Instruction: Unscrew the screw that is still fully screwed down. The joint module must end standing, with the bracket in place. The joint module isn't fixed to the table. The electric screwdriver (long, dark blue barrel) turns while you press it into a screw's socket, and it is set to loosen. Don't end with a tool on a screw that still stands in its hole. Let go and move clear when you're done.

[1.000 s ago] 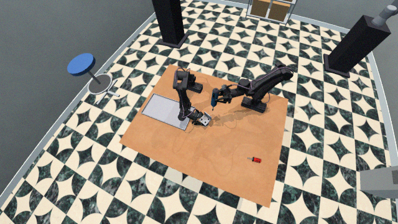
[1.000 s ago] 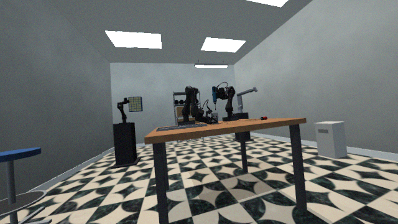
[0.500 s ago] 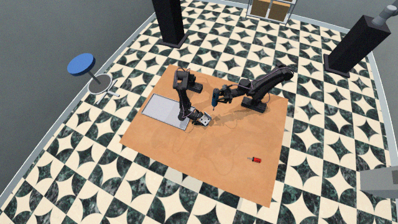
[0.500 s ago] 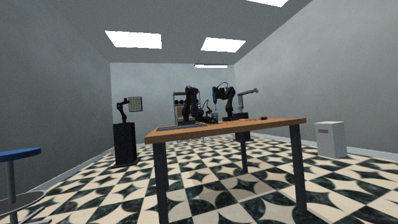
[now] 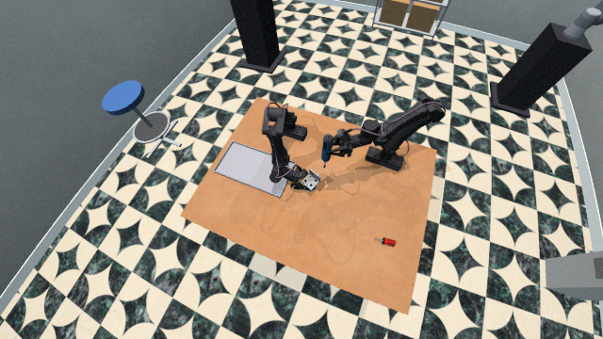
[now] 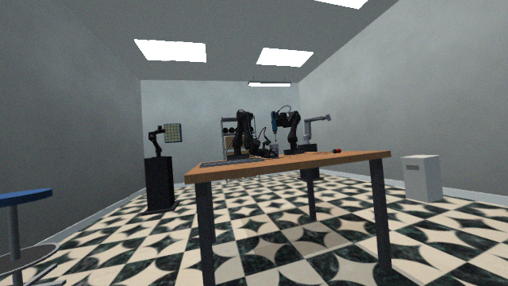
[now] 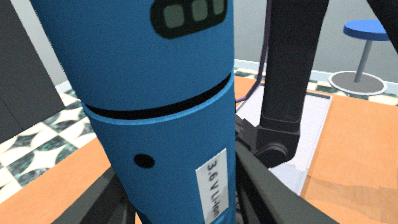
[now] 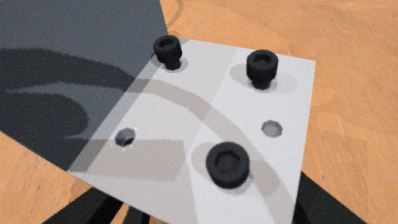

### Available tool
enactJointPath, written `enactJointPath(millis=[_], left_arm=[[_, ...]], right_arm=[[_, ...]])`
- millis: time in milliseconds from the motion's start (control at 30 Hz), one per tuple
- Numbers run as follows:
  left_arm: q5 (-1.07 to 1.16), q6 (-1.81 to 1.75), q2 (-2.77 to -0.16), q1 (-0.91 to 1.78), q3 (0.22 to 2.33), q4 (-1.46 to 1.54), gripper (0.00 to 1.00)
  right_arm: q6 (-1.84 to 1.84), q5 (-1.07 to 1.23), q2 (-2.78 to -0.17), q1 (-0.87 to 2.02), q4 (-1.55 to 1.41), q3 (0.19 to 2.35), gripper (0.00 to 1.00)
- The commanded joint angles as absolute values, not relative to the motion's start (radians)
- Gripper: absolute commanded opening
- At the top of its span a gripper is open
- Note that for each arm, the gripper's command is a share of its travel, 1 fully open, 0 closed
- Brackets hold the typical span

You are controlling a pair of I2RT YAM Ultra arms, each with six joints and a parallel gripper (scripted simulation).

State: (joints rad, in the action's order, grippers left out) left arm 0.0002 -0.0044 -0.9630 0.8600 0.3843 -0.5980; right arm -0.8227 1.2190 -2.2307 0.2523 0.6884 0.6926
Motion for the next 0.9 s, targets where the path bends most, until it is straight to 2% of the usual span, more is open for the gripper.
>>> enactJointPath(millis=[0, 867], left_arm=[[0.008, 0.0, -0.927, 0.847, 0.393, -0.686, 0.42], [0.006, 0.0, -0.88, 0.847, 0.445, -0.603, 0.42]], right_arm=[[-0.822, 1.226, -2.22, 0.254, 0.687, 0.701, 0.59], [-0.822, 1.226, -2.22, 0.254, 0.687, 0.701, 0.59]])
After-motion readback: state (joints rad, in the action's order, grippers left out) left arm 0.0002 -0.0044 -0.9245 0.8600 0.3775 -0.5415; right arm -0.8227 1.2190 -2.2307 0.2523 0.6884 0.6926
